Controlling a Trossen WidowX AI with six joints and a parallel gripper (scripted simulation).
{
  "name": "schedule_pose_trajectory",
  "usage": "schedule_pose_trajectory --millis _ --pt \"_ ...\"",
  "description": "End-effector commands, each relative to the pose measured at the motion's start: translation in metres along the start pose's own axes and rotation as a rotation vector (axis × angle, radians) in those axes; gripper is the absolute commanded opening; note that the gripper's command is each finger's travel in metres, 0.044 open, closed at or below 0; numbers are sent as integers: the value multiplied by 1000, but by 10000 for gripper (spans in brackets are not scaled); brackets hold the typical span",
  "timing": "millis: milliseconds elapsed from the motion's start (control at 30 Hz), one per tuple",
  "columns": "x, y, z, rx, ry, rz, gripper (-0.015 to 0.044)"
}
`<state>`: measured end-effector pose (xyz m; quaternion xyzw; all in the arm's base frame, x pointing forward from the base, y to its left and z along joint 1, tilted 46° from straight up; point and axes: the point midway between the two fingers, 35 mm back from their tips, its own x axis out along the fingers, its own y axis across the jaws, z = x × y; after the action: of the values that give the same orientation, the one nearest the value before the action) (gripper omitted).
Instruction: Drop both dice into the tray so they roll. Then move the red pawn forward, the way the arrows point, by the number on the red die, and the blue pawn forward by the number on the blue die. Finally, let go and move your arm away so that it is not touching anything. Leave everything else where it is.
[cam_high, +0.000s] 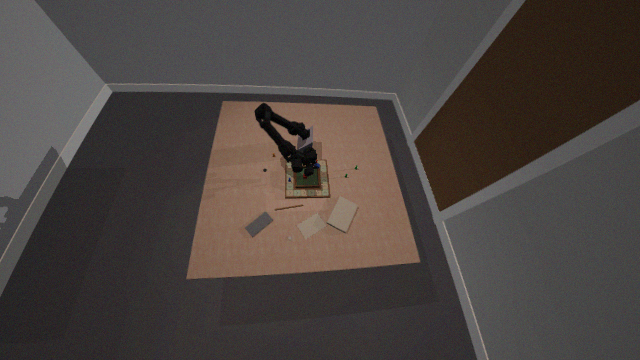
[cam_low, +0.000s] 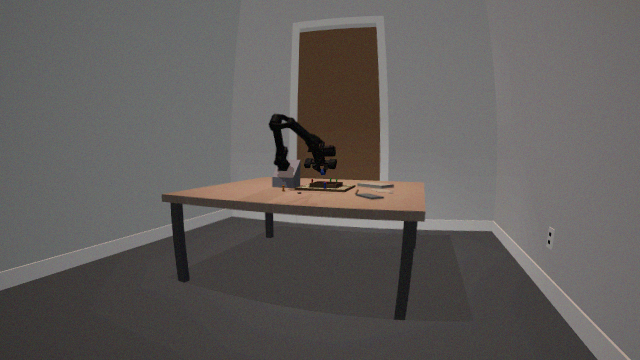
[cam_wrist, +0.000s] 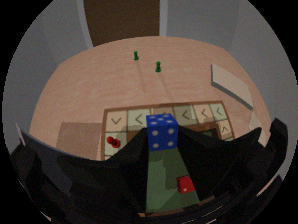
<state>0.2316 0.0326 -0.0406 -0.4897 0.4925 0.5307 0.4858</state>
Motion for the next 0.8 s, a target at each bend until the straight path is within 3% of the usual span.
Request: schedule_pose_trajectory --millis 0,233,767 --pt "-10 -19 2 -11 -24 -14 0" --pt "-42 -72 4 -11 -24 -17 0" --pt "-42 -73 4 -11 -24 -17 0"
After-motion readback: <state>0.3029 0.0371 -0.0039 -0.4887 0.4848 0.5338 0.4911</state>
